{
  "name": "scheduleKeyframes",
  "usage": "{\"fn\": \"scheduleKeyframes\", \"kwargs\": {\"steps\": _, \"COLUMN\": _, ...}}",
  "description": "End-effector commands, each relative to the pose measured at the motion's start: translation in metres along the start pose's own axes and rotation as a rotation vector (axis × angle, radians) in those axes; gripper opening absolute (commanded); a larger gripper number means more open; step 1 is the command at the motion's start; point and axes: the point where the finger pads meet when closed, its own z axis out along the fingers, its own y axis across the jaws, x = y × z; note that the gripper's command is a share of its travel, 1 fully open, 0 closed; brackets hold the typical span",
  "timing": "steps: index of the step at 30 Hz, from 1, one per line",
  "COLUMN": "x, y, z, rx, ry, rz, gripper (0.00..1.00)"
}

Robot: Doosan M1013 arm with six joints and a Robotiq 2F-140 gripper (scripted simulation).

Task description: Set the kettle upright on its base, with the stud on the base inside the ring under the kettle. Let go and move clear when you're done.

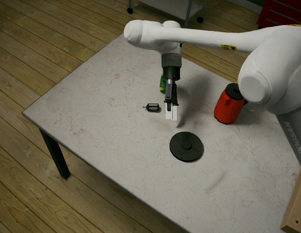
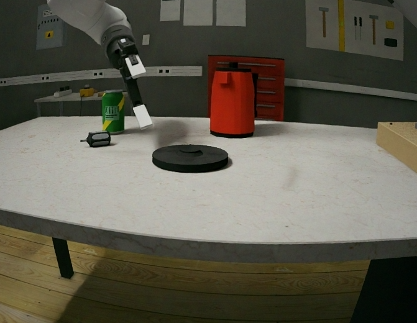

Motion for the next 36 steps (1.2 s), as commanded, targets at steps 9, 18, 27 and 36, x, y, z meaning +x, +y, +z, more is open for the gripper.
{"fn": "scheduleKeyframes", "kwargs": {"steps": 9, "x": -0.0001, "y": 0.001, "z": -0.0009, "rx": 0.001, "ry": -0.001, "rz": -0.001, "gripper": 1.0}}
{"fn": "scheduleKeyframes", "kwargs": {"steps": 18, "x": -0.0001, "y": 0.001, "z": -0.0009, "rx": 0.001, "ry": -0.001, "rz": -0.001, "gripper": 0.52}}
{"fn": "scheduleKeyframes", "kwargs": {"steps": 27, "x": 0.0004, "y": 0.0018, "z": -0.001, "rx": 0.004, "ry": -0.001, "rz": -0.011, "gripper": 0.52}}
{"fn": "scheduleKeyframes", "kwargs": {"steps": 36, "x": 0.0021, "y": 0.0046, "z": -0.0011, "rx": 0.017, "ry": 0.0, "rz": -0.046, "gripper": 0.52}}
